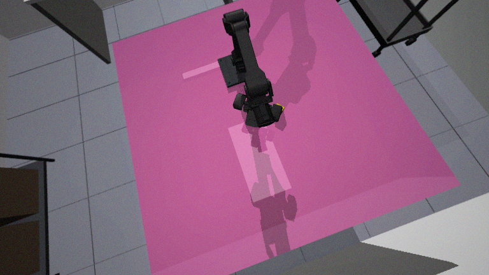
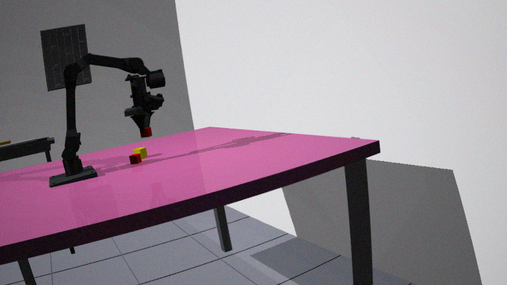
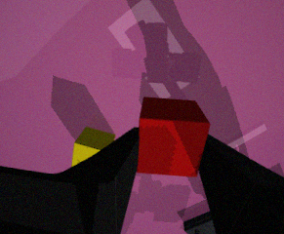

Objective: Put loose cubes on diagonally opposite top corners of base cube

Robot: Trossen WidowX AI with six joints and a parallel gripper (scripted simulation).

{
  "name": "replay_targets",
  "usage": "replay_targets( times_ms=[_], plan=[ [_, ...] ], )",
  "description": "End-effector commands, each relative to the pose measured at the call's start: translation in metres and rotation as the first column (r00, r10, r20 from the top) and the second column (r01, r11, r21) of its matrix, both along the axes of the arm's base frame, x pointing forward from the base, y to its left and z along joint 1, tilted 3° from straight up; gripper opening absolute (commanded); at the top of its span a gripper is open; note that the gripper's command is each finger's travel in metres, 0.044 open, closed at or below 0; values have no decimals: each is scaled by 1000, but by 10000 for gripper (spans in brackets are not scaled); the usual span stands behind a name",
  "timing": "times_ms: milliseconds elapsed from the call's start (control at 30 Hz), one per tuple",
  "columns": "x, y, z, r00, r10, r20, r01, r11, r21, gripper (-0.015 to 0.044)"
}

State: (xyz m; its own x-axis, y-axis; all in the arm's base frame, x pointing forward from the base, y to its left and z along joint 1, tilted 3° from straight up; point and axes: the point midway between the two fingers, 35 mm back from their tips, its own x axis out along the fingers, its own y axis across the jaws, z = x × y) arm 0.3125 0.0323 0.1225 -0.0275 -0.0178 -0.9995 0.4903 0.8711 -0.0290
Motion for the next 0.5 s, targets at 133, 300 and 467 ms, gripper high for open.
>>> replay_targets(
  times_ms=[133, 300, 467],
  plan=[
    [-8, 23, -3, 994, 113, 7, -113, 993, 11, 105],
    [-13, 38, -6, 983, 186, 7, -186, 982, 14, 105],
    [-20, 52, -9, 966, 258, 6, -258, 966, 18, 105]
  ],
)
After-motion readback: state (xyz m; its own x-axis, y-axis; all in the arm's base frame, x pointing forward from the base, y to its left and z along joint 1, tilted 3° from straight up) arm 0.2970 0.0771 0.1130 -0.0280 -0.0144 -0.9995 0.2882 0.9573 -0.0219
